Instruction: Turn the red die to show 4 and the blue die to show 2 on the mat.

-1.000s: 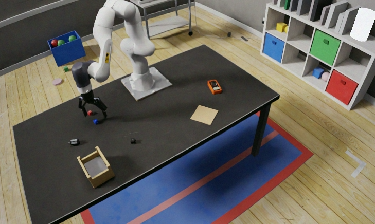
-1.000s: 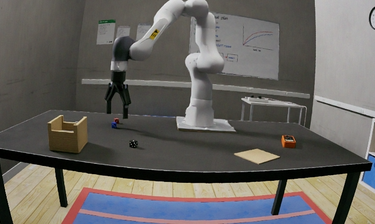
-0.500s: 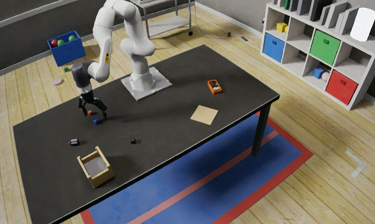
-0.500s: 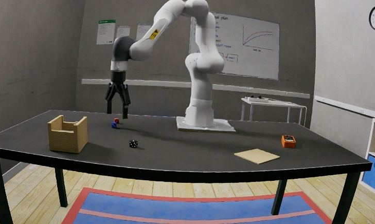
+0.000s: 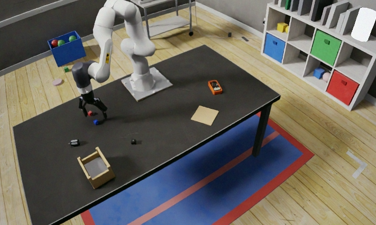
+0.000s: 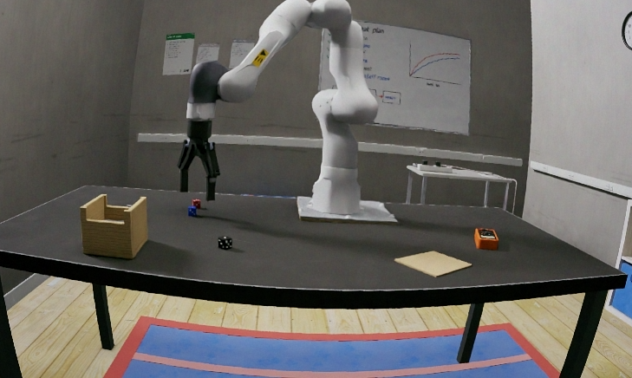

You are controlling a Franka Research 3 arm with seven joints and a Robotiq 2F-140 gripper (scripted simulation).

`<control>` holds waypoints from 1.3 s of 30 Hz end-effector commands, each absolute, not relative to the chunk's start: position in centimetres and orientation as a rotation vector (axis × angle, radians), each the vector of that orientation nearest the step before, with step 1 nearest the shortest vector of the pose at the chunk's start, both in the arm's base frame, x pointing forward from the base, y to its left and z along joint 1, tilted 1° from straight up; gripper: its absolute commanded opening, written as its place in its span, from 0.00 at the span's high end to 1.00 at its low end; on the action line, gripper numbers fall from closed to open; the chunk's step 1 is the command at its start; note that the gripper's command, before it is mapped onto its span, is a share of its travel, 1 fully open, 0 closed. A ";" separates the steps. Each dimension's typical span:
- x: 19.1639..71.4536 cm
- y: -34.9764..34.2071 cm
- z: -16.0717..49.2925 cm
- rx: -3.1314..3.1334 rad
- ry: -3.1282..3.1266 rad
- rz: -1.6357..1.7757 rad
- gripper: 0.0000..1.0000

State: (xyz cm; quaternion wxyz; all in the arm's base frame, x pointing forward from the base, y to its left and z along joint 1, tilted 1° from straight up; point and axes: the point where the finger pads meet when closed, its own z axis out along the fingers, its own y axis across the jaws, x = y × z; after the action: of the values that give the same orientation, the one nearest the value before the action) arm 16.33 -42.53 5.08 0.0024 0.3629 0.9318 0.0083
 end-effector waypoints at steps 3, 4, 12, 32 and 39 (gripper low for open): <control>16.4 -42.5 5.1 1.143 2.923 0.026 0.00; 16.4 -42.5 5.1 1.143 2.923 0.026 0.00; 16.9 -42.3 5.1 1.143 2.923 0.026 0.00; 26.3 -37.5 5.2 1.143 2.923 0.026 0.00; 30.9 -35.2 5.3 1.143 2.923 0.026 0.00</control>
State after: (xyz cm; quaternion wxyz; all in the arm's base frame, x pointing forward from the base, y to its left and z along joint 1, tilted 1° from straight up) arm 28.90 -36.17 5.33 0.0065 0.3218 0.9467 0.0114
